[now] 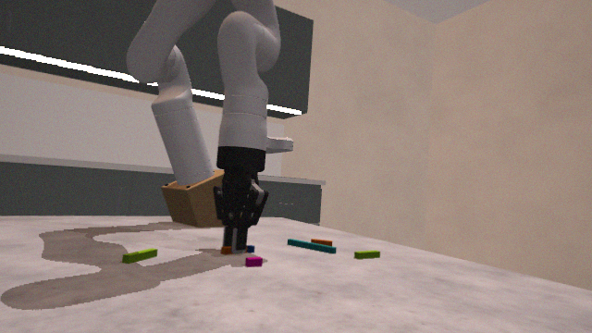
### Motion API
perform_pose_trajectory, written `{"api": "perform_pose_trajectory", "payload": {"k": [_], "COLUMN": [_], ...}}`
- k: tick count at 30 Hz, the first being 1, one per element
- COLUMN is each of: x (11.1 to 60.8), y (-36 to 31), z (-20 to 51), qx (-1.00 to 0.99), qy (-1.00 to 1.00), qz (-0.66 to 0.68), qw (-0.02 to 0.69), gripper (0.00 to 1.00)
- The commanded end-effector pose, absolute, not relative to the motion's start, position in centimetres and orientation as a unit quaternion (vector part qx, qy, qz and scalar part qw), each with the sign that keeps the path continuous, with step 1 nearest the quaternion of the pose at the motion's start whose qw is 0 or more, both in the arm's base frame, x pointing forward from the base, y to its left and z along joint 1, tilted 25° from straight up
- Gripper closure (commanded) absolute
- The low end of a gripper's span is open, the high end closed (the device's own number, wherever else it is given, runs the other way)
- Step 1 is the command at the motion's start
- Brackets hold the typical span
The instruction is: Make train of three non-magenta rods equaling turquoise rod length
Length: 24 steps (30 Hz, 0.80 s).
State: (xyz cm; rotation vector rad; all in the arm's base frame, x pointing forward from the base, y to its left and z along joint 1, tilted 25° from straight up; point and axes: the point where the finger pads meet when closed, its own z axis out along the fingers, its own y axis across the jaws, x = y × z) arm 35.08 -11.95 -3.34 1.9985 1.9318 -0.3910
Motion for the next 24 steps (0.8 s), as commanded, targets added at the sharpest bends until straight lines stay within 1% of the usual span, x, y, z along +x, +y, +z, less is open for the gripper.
{"api": "perform_pose_trajectory", "payload": {"k": [1, 17, 24], "x": [35.4, 35.0, 34.9], "y": [-11.7, -11.5, -10.1], "z": [-3.5, -2.5, 0.5], "qx": [0.697, 0.698, 0.698], "qy": [0.684, 0.683, 0.683], "qz": [-0.135, -0.139, -0.139], "qw": [0.166, 0.165, 0.165], "gripper": [0.76, 0.76, 0.76]}}
